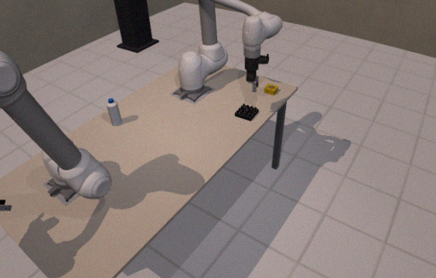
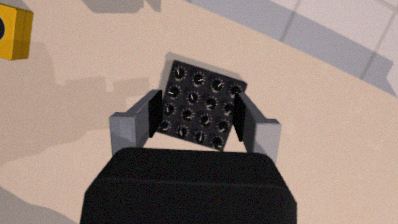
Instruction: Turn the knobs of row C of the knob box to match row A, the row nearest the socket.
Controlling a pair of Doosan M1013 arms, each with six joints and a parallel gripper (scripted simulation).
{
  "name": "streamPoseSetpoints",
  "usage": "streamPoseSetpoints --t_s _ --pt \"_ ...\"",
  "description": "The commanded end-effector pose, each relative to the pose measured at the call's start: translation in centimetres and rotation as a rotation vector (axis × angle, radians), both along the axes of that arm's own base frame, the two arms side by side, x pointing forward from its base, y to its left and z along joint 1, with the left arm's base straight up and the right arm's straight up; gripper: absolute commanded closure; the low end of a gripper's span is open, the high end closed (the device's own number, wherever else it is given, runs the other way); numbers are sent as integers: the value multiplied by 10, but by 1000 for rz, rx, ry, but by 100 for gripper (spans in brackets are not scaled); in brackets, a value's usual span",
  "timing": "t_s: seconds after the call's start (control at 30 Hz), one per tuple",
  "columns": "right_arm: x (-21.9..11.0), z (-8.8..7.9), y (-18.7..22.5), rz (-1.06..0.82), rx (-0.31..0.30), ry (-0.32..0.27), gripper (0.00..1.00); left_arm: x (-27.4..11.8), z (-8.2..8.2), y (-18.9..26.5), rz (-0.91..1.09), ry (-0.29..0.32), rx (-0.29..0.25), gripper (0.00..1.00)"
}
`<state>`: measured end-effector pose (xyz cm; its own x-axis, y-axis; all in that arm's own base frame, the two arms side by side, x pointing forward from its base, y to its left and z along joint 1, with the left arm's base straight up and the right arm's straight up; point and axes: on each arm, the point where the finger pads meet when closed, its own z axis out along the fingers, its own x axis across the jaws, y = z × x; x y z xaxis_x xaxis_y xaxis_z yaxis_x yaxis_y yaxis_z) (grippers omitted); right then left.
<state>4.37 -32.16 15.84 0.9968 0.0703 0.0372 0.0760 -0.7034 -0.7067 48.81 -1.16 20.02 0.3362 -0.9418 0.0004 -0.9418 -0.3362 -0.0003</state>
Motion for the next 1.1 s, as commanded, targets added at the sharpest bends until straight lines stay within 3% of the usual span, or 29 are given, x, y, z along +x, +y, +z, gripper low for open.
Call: streamPoseSetpoints --t_s 0.0,0.17,0.67,1.07 --pt "0 0 0 0 -1 0 0 -6 0 0 0 -1 0 0" --pt "0 0 0 0 -1 0 0 -25 0 -1 0 -1 0 0" --pt "0 0 0 0 -1 0 0 -177 0 -6 0 -1 0 0" --pt "0 0 0 0 -1 0 0 -193 0 -6 0 -1 0 0"
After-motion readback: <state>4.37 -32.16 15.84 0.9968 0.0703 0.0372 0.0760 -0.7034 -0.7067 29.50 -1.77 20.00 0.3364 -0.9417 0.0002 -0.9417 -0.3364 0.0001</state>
